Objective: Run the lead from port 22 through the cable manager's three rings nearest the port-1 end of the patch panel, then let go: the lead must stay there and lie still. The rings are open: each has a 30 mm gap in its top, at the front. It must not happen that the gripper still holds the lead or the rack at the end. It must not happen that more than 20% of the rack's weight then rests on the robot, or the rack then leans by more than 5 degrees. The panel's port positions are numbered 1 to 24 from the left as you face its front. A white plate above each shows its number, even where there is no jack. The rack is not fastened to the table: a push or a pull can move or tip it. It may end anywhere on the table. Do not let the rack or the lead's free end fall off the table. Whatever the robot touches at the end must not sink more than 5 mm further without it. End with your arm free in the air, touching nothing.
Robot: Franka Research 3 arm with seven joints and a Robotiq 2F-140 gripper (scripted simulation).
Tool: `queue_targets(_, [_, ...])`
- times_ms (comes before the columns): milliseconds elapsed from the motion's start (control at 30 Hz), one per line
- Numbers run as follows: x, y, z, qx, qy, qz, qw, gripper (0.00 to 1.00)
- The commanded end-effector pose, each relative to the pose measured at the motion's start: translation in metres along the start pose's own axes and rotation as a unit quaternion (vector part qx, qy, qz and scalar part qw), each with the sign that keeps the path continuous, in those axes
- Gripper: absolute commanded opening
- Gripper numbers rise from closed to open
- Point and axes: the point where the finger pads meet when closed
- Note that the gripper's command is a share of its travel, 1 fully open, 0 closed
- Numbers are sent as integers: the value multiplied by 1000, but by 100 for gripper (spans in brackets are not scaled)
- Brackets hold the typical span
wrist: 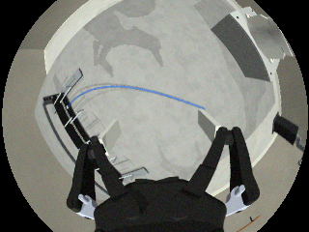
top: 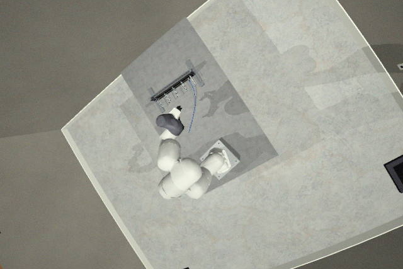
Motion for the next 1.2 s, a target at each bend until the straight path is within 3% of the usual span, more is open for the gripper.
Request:
queue_targets(0, [6, -5, 3, -9, -21, 137, 990, 100])
queue_targets(400, [6, -5, 3, -17, -40, 250, 967, 100])
queue_targets(433, [6, -5, 3, -19, -42, 273, 961, 100])
queue_targets(1167, [6, -5, 3, -19, -42, 273, 961, 100])
Point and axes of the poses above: the point where the finger pads meet when closed, its own z axis back along the fingers, its own y axis across the jaws, x = y × z, and after that the axes turned 11 degrees about -z, right-handed
